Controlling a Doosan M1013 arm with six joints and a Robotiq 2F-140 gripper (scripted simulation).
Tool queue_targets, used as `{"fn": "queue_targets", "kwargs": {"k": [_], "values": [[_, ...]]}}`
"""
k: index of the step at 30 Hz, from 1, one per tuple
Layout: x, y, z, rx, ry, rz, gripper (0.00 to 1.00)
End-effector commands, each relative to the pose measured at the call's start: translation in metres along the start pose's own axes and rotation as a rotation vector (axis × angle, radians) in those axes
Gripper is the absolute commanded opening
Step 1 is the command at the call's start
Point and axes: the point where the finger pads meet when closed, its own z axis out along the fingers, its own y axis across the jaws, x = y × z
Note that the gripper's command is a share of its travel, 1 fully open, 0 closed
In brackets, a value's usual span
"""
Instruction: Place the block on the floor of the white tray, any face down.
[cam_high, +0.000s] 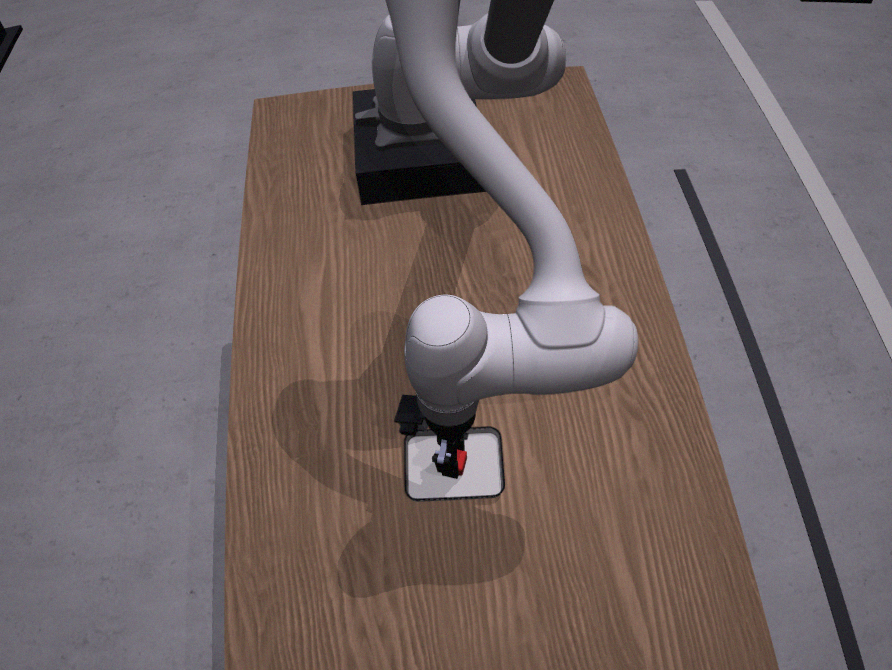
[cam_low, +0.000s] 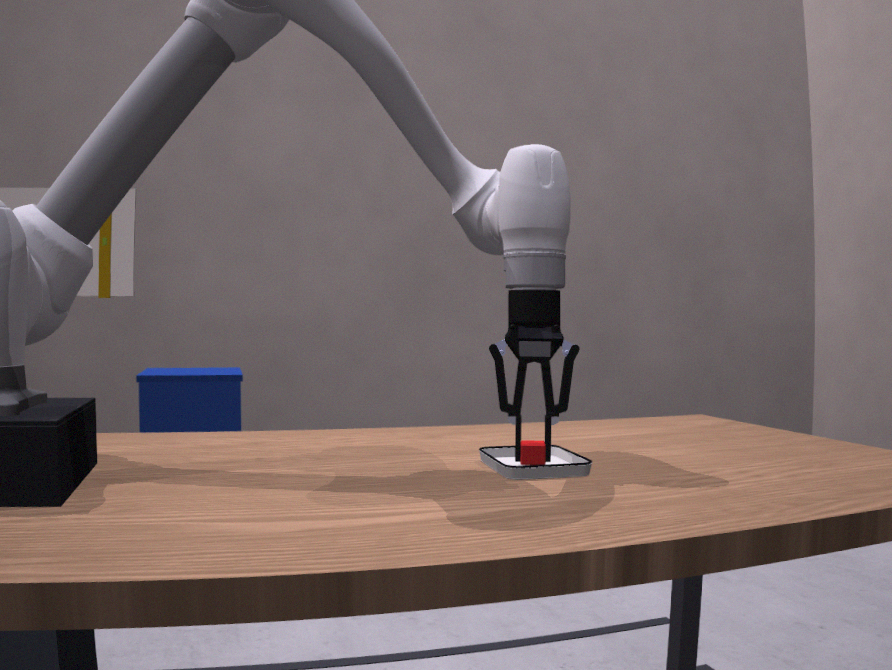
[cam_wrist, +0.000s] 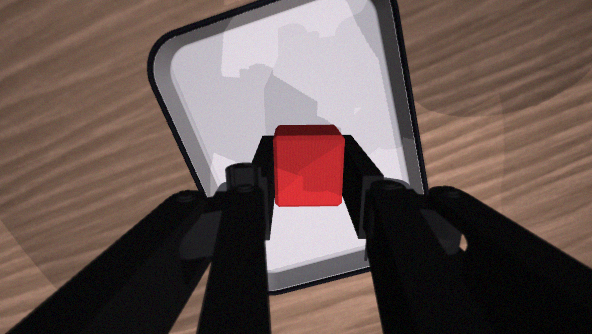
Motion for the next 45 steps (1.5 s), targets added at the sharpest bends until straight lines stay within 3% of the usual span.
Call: {"fn": "queue_targets", "kwargs": {"k": [1,45], "values": [[-0.0016,-0.0002,0.0021,0.003,-0.001,0.0,0.1],[-0.0025,-0.0029,0.0013,0.002,-0.001,0.0,0.1]]}}
